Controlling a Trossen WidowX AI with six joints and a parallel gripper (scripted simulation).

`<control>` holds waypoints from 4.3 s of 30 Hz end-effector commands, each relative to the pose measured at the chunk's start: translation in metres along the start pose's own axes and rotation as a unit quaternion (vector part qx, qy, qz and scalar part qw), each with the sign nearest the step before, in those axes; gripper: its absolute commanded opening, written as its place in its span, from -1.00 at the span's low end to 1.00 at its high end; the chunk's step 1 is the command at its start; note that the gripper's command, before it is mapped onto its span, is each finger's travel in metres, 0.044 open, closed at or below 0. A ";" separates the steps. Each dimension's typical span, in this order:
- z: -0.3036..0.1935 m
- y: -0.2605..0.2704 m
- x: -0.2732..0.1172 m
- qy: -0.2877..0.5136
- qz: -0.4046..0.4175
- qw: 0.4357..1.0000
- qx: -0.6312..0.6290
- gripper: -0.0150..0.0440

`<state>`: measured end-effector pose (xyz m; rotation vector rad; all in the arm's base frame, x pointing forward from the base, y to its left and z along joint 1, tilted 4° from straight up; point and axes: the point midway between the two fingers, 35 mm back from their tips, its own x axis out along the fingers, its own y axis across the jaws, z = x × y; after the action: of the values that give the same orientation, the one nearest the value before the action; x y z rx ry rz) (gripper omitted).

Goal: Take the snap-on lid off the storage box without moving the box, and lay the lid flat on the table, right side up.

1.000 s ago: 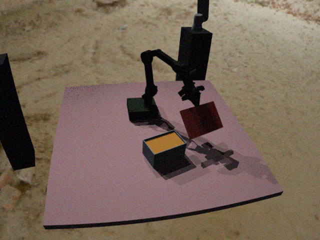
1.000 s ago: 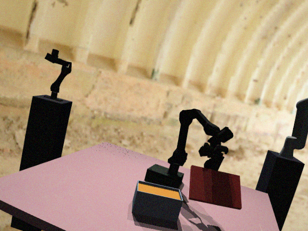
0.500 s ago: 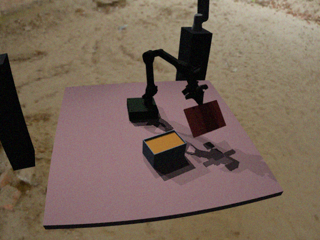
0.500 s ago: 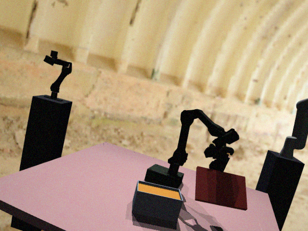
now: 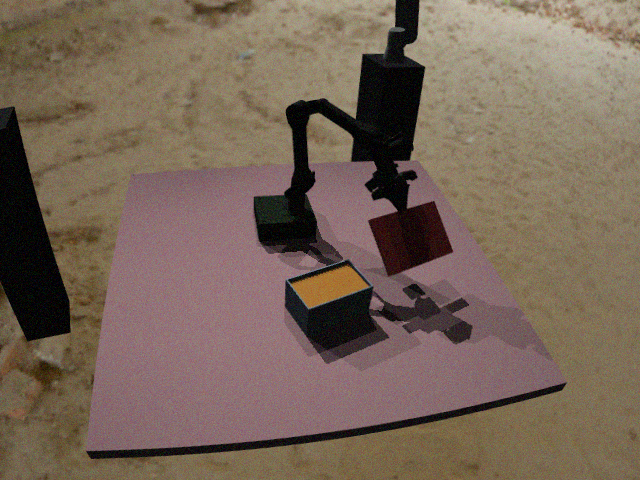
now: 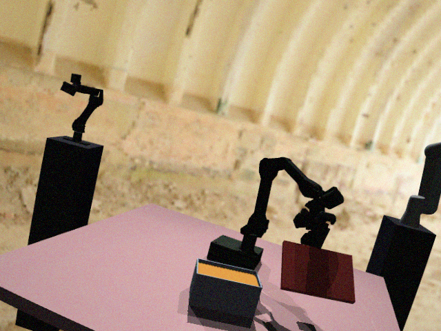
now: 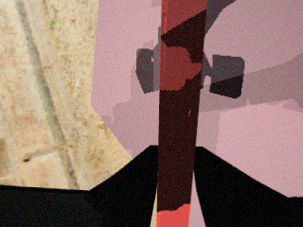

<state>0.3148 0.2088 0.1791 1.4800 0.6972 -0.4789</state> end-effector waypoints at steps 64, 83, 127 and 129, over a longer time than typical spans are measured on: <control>0.001 -0.040 0.035 -0.001 0.005 1.000 0.004 -0.49; 0.001 -0.052 0.045 -0.001 0.005 1.000 0.004 -0.49; 0.001 -0.079 0.068 -0.001 0.005 1.000 0.004 -0.49; 0.001 -0.080 0.069 -0.001 0.005 1.000 0.004 -0.49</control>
<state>0.3090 0.2123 0.0739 1.4805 0.6991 -0.4773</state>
